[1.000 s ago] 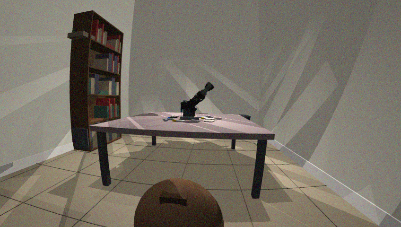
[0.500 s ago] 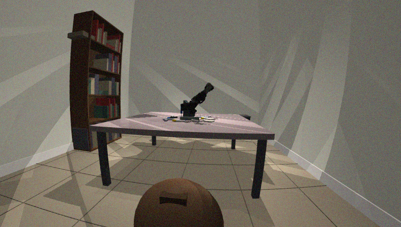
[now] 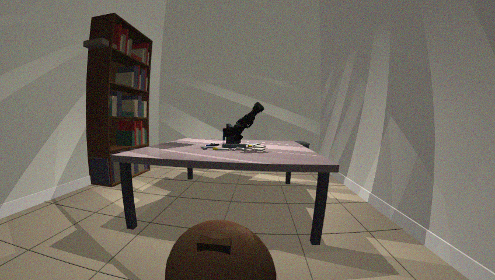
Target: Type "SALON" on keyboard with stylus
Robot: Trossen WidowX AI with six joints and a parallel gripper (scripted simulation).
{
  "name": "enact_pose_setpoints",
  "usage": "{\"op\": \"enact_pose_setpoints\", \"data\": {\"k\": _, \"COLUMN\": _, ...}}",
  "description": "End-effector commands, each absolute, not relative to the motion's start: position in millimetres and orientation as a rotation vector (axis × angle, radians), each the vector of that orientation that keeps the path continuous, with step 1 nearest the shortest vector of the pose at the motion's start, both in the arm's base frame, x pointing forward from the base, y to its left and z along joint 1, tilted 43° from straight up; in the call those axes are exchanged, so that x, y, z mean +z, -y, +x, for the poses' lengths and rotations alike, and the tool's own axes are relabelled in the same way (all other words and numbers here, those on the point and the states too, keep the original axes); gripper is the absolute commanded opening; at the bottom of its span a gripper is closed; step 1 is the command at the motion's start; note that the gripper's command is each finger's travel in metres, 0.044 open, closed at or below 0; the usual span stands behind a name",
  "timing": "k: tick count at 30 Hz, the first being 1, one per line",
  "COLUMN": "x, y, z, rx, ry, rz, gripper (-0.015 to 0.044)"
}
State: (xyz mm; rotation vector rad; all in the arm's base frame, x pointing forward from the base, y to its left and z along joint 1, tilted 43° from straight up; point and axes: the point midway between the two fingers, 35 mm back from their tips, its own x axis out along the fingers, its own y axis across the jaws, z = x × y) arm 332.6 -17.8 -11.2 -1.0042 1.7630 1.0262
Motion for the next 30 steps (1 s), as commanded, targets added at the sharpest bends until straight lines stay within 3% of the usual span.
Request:
{"op": "enact_pose_setpoints", "data": {"k": 1, "x": -10.2, "y": 17.0, "z": 334.2, "rx": 1.022, "ry": -1.760, "rz": -0.999, "gripper": 0.0081}}
{"op": "enact_pose_setpoints", "data": {"k": 30, "x": -10.6, "y": 17.0, "z": 330.3, "rx": 1.022, "ry": -1.761, "rz": -0.999, "gripper": 0.0081}}
